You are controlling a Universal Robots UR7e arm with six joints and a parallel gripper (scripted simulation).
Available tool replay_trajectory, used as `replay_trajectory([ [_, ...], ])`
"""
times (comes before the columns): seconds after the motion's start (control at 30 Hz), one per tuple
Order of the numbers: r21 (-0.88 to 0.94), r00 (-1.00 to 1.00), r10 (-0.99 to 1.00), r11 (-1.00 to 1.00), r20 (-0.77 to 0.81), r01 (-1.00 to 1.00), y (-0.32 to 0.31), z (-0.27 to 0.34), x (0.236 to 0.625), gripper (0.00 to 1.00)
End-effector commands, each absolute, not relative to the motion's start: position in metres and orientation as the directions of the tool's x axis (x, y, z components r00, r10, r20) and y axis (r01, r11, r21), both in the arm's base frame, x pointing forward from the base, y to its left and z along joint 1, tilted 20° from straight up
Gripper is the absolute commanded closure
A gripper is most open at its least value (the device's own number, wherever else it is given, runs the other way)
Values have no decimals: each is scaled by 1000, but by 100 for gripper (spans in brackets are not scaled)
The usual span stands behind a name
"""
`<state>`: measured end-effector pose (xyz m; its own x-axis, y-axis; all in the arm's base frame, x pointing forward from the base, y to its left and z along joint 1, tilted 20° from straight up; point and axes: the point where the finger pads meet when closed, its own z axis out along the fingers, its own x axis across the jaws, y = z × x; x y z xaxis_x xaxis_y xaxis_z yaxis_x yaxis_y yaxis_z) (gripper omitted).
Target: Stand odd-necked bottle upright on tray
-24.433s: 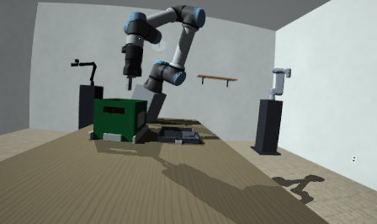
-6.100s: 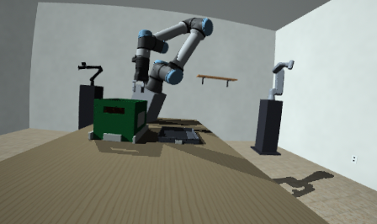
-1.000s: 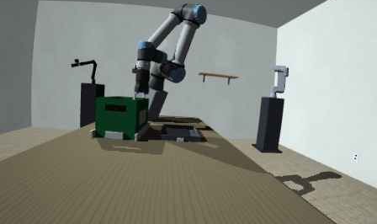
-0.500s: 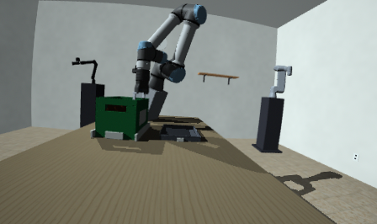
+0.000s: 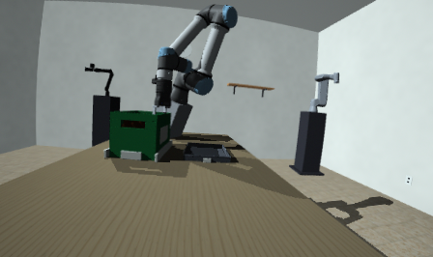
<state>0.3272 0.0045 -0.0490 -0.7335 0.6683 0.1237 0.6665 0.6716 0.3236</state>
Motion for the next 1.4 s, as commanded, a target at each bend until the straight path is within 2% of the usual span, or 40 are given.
replay_trajectory([
  [0.0, 324, -734, 668, 672, 123, 666, 4, -49, 328, 0],
  [0.07, 324, -734, 668, 672, 123, 666, 4, -49, 328, 0],
  [0.1, 324, -734, 668, 672, 123, 666, 4, -49, 328, 100],
  [1.37, 324, -734, 668, 672, 123, 666, 4, -49, 328, 100],
])
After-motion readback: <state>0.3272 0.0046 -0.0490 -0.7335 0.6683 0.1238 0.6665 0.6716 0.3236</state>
